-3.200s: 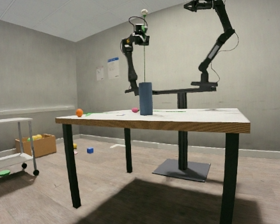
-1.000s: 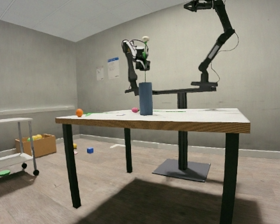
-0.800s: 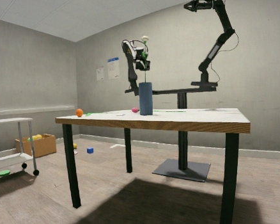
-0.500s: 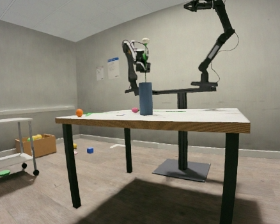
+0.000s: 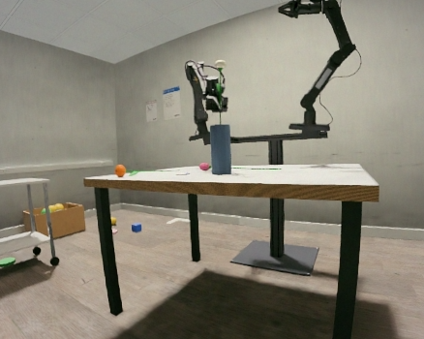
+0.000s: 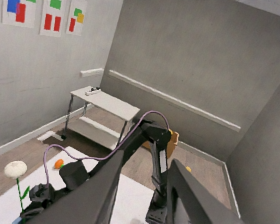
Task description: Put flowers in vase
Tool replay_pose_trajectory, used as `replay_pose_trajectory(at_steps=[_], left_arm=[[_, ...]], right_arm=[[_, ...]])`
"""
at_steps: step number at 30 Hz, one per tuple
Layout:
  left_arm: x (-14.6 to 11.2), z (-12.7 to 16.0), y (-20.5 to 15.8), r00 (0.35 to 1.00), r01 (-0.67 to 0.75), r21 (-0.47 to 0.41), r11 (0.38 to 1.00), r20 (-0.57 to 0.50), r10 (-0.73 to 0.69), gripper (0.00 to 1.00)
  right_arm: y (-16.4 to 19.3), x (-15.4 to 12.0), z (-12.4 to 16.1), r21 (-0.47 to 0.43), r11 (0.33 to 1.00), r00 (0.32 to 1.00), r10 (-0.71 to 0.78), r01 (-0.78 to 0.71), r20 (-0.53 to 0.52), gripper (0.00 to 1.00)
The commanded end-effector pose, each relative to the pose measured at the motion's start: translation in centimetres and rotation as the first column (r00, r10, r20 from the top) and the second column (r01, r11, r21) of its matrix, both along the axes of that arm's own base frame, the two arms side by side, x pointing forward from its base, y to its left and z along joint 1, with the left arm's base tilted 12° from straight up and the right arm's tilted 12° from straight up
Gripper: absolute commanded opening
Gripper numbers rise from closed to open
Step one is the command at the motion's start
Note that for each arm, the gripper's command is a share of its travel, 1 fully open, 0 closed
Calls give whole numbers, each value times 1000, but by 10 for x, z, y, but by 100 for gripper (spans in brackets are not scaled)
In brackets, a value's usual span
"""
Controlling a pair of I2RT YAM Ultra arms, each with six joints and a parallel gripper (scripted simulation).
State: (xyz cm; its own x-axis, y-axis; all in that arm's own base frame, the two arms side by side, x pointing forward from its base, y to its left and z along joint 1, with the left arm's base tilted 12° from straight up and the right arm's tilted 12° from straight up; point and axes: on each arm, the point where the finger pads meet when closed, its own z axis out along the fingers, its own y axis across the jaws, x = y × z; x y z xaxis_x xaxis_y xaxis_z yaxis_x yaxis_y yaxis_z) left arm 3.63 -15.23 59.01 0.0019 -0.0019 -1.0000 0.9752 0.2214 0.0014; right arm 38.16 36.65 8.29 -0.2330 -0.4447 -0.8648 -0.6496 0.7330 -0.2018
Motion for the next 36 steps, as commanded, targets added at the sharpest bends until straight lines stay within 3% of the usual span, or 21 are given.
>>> replay_pose_trajectory(at_steps=[1, 3, 7, 13, 27, 34, 36], left_arm=[[1, 0, -6, 1000, -1, 12, 1000, -10, 1, 30], [1, 0, -6, 1000, -1, 12, 1000, -10, 1, 30], [1, 0, -6, 1000, -1, 12, 1000, -10, 1, 30], [1, 0, -6, 1000, -1, 12, 1000, -10, 1, 30], [1, 0, -6, 1000, -1, 12, 1000, -10, 1, 30], [1, 0, -6, 1000, -1, 12, 1000, -10, 1, 30], [1, 0, -6, 1000, -1, 12, 1000, -10, 1, 30]], right_arm=[[4, 0, 7, 26, 999, 1000, 18, -18, 25, 0], [7, 4, 21, 49, 999, 999, 15, -18, 45, 0], [1, -1, -5, 14, 1000, 1000, 18, -18, 14, 0], [7, 5, 18, 57, 998, 999, 16, -19, 52, 0], [2, 1, 10, 43, 999, 999, 16, -17, 39, 0], [1, 2, 11, 45, 999, 999, 14, -15, 41, 23], [1, 2, 11, 45, 999, 999, 14, -15, 41, 23]])
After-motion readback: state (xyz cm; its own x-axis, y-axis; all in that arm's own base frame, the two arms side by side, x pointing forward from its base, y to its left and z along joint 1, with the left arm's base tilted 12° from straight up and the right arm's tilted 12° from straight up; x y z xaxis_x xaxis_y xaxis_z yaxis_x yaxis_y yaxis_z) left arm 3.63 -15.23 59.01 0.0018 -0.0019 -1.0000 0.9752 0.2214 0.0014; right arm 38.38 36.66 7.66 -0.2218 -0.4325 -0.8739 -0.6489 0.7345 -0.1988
